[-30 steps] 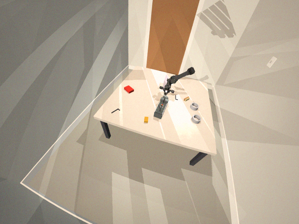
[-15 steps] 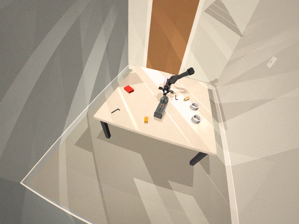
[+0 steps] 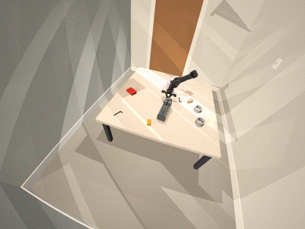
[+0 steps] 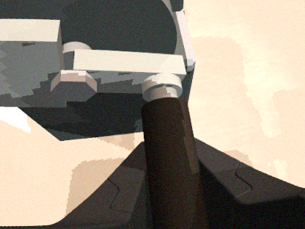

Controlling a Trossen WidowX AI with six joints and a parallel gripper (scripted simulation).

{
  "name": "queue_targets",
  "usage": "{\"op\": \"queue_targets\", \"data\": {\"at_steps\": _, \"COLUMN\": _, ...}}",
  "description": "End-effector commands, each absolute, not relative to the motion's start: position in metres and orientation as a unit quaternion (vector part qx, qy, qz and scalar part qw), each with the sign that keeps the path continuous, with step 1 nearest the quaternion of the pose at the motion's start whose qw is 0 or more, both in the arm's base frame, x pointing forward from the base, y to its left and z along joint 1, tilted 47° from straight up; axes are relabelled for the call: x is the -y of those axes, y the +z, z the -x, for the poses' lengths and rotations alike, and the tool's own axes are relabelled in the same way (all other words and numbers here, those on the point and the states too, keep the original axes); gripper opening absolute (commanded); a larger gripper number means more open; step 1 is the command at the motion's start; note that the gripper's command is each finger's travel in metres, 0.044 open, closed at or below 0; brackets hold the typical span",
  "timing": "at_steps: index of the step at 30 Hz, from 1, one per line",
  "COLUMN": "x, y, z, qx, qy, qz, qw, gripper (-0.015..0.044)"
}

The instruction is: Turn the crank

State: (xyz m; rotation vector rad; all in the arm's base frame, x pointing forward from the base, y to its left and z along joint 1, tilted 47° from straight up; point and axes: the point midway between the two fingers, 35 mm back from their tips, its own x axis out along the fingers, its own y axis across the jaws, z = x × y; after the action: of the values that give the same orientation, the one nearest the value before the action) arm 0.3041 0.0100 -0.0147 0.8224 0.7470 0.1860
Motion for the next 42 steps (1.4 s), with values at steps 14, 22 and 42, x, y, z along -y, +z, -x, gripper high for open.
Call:
{"op": "queue_targets", "data": {"at_steps": 14, "x": -0.038, "y": -0.016, "z": -0.308, "qx": -0.359, "qy": 0.089, "qz": -0.391, "qw": 0.843, "gripper": 0.0}}
{"op": "queue_targets", "data": {"at_steps": 22, "x": -0.046, "y": -0.01, "z": -0.309, "qx": -0.359, "qy": 0.089, "qz": -0.391, "qw": 0.843, "gripper": 0.0}}
{"op": "queue_targets", "data": {"at_steps": 42, "x": -0.051, "y": -0.004, "z": -0.31, "qx": -0.359, "qy": 0.09, "qz": -0.391, "qw": 0.843, "gripper": 0.0}}
